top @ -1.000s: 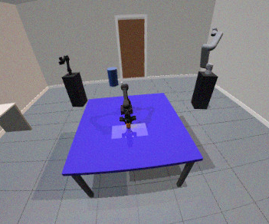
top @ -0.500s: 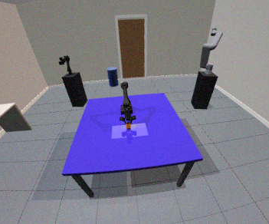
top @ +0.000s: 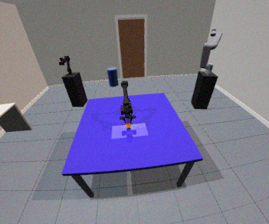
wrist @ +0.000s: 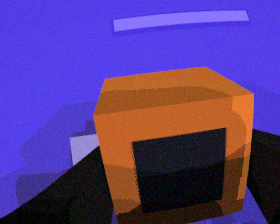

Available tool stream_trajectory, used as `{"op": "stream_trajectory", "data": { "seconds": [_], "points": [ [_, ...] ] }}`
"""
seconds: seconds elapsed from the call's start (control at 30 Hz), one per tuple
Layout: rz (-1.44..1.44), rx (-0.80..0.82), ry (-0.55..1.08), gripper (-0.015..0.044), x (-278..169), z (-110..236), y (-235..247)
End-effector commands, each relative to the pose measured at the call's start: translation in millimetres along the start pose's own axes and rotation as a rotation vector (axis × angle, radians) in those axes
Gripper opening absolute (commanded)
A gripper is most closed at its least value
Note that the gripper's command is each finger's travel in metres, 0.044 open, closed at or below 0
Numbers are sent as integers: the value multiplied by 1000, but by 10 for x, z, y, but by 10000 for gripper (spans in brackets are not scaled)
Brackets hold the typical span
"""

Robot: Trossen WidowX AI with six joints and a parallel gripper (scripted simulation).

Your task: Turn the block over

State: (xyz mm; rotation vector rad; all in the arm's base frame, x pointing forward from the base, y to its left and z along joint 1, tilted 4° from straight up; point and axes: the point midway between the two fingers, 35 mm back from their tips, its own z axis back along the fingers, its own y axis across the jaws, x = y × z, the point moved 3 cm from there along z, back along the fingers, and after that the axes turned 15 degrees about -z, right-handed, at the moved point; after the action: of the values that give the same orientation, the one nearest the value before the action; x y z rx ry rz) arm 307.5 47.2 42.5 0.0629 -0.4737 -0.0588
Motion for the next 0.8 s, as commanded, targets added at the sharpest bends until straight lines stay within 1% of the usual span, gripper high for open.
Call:
{"op": "stream_trajectory", "data": {
  "seconds": [0.0, 0.43, 0.77],
  "points": [
    [4, 11, -26, 0, 29, 28, 10],
    [-6, 61, -173, 0, -34, -253, -2],
    [-4, 95, -306, 0, -115, -367, -25]
  ]
}}
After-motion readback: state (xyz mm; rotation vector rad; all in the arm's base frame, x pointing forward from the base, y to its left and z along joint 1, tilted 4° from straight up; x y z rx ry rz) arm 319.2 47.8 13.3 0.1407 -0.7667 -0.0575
